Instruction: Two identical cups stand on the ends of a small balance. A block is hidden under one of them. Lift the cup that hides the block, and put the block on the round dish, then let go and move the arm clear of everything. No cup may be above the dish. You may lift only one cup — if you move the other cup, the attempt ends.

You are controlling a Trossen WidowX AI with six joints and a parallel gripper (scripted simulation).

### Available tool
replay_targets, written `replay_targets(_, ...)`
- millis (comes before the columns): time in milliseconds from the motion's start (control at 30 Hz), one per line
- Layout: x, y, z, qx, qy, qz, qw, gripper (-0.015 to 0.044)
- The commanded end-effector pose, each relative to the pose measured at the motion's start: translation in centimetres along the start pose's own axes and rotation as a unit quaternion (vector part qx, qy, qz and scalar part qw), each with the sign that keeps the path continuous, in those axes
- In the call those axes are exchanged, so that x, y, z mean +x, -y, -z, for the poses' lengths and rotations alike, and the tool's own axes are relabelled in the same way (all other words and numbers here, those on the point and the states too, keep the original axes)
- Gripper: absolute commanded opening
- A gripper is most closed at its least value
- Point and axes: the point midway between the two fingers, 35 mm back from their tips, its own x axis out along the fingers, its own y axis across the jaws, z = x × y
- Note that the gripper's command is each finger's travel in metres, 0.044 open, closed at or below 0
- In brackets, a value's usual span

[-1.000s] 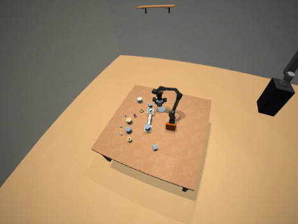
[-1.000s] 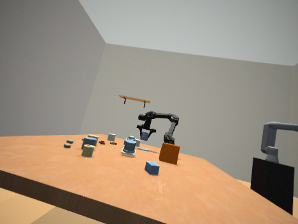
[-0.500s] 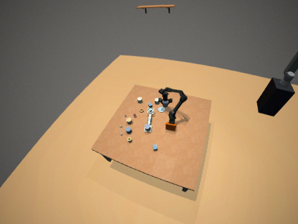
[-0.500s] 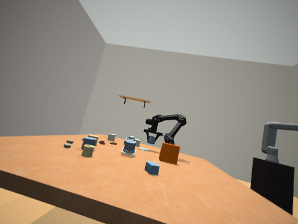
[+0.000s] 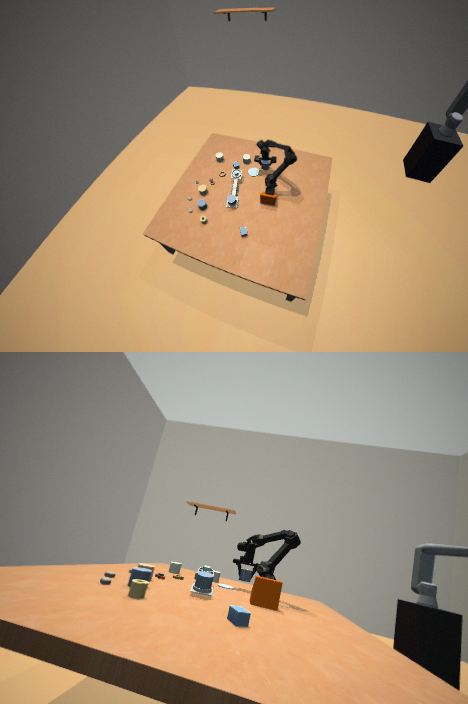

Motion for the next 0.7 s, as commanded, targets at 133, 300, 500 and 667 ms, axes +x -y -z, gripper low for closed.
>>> replay_targets(133,2.1,0.0,0.1,-0.002,0.0,0.0,1.0,0.0)
replay_targets(300,3.6,0.2,0.1,-0.003,0.002,0.0,1.0,0.0)
replay_targets(500,3.9,0.1,0.1,-0.003,0.002,0.0,1.0,0.0)
replay_targets(667,4.7,0.1,0.1,-0.003,0.002,0.0,1.0,0.0)
